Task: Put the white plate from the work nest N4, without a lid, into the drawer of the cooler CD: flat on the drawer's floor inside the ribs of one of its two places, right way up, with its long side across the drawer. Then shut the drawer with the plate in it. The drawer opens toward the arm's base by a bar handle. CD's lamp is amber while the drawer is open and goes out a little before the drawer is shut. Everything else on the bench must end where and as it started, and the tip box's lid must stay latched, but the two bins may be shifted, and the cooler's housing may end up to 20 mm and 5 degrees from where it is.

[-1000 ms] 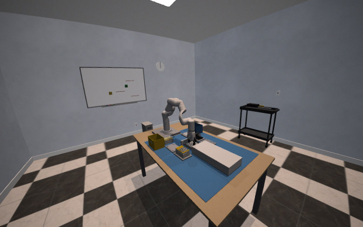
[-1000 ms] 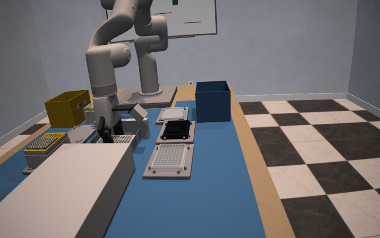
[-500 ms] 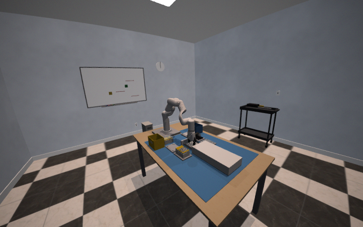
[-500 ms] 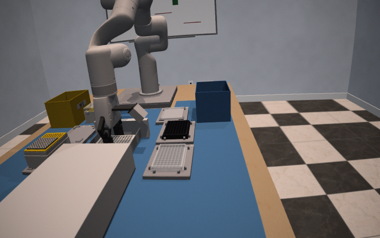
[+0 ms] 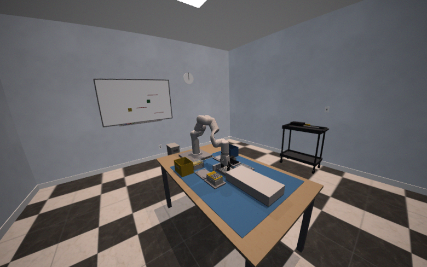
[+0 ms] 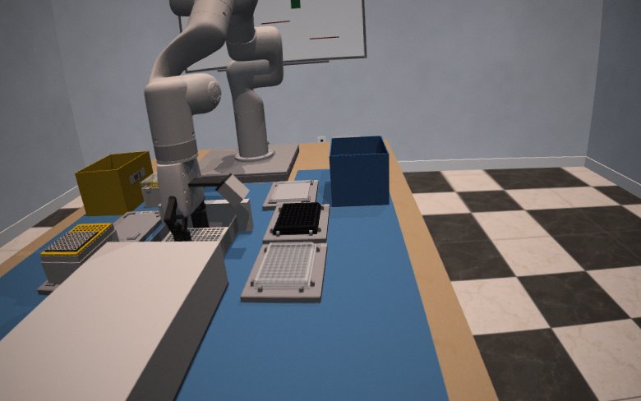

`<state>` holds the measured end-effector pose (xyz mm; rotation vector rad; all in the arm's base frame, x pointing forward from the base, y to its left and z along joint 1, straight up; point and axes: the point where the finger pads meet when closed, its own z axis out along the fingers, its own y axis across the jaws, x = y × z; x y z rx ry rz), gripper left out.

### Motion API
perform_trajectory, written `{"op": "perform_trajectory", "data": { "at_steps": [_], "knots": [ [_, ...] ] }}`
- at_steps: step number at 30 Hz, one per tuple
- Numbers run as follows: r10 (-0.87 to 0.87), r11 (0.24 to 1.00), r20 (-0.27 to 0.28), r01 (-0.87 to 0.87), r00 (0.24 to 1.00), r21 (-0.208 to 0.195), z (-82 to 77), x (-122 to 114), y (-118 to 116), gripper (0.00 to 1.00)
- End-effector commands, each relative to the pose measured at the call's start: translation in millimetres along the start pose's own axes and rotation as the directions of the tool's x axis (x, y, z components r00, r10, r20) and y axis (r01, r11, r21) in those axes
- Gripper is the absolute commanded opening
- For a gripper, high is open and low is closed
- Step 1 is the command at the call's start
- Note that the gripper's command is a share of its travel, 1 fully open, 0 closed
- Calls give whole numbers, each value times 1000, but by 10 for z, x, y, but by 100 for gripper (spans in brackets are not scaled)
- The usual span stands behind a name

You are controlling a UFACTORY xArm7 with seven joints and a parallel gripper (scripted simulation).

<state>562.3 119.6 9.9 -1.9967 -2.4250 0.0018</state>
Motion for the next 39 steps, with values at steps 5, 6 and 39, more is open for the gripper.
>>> {"op": "perform_trajectory", "data": {
  "at_steps": [5, 6, 39],
  "knots": [
    [0, 1000, 0, 0, 1000, -5, -23, -1, 18, 0],
    [0, 1000, 0, 0, 1000, -5, -22, -1, 17, 0],
    [0, 1000, 0, 0, 1000, -5, -12, 0, 17, 100]
  ]
}}
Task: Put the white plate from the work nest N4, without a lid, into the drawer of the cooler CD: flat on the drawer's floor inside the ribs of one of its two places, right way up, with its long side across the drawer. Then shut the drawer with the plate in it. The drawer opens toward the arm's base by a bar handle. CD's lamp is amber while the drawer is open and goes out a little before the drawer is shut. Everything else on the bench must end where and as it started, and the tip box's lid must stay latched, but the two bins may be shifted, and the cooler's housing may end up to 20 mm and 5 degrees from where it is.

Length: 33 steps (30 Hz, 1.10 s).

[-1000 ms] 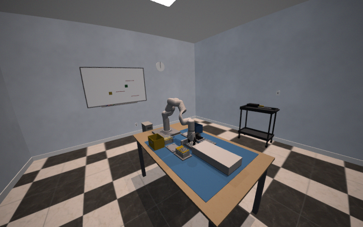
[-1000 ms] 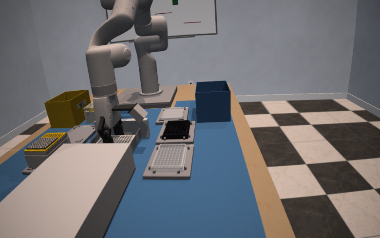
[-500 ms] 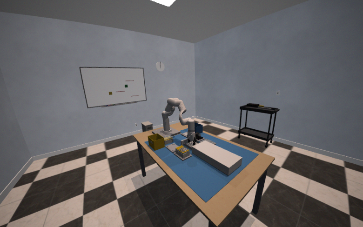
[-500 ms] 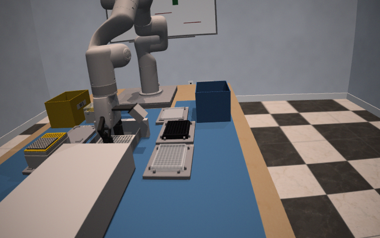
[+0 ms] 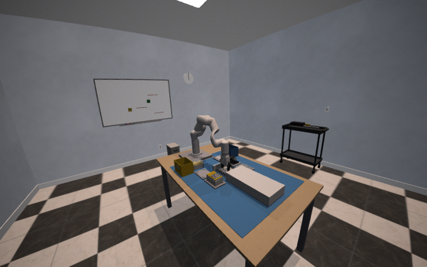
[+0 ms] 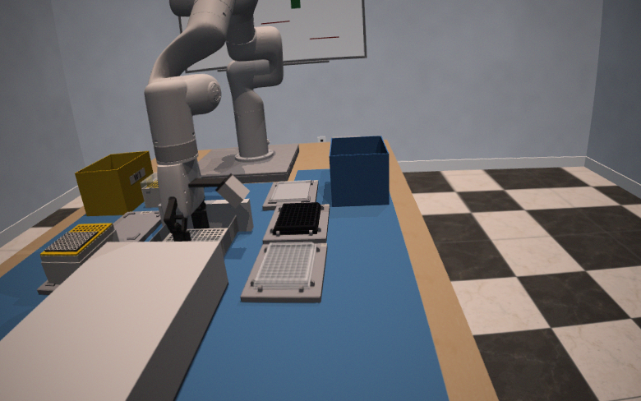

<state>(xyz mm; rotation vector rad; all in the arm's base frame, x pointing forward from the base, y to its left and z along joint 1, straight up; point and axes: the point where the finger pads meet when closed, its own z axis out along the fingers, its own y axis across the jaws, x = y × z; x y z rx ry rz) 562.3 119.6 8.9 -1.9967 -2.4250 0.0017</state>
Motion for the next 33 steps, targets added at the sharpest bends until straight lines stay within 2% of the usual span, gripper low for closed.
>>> {"op": "perform_trajectory", "data": {
  "at_steps": [1, 25, 33],
  "knots": [
    [0, 1000, 0, 0, 1000, -5, -21, -1, 18, 100],
    [0, 1000, 0, 0, 1000, -5, -22, -1, 18, 100],
    [0, 1000, 0, 0, 1000, -5, -155, -1, 17, 100]
  ]
}}
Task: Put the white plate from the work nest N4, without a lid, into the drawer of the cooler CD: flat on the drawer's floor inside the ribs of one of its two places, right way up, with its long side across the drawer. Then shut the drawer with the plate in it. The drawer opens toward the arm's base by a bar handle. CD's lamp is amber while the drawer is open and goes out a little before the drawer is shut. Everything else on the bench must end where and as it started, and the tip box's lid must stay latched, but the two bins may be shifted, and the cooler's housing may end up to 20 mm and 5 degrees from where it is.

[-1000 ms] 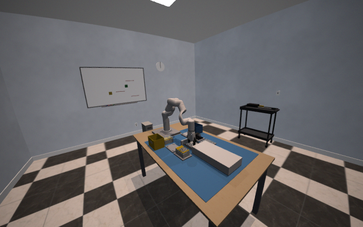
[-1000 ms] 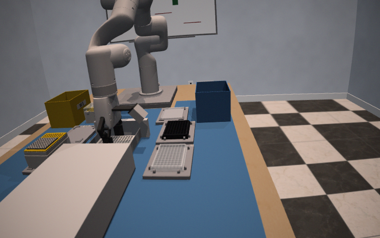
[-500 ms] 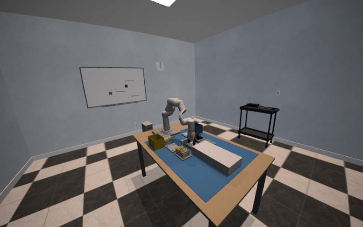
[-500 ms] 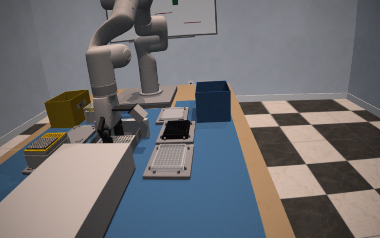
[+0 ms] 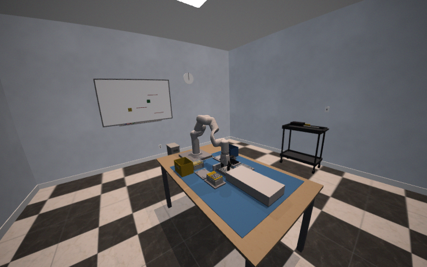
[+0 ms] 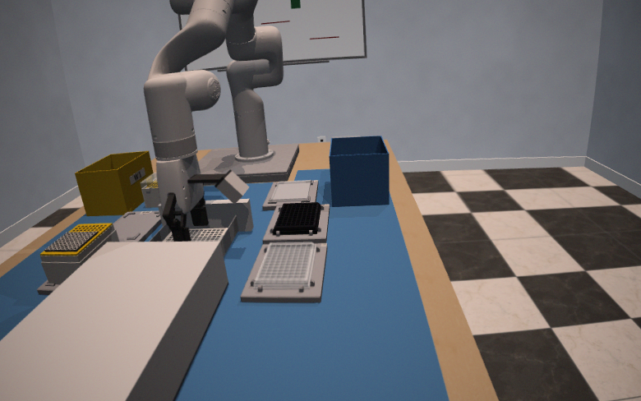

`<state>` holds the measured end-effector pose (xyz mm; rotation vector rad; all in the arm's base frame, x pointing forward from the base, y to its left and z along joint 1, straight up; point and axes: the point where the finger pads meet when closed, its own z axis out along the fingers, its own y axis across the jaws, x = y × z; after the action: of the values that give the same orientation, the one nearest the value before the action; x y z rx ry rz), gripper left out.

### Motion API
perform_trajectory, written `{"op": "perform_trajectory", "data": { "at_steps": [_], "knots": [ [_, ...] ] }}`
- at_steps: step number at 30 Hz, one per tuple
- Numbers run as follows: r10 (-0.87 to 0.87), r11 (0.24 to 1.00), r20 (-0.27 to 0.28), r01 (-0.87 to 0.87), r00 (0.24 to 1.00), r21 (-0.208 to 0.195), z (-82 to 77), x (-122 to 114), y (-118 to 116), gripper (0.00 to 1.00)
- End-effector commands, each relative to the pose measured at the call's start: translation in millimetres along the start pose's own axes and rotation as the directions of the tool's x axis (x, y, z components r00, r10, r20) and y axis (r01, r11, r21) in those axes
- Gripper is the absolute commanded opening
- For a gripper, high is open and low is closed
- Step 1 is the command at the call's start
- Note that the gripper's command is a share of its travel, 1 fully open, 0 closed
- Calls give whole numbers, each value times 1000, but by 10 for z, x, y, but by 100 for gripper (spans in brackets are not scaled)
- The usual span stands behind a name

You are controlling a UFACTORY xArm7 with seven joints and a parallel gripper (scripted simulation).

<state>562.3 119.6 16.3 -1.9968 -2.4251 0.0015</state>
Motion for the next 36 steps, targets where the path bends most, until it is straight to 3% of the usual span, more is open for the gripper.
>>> {"op": "perform_trajectory", "data": {
  "at_steps": [1, 36],
  "knots": [
    [0, 1000, 0, 0, 1000, -5, -97, 0, 17, 100],
    [0, 1000, 0, 0, 1000, -5, -614, 0, 15, 100]
  ]
}}
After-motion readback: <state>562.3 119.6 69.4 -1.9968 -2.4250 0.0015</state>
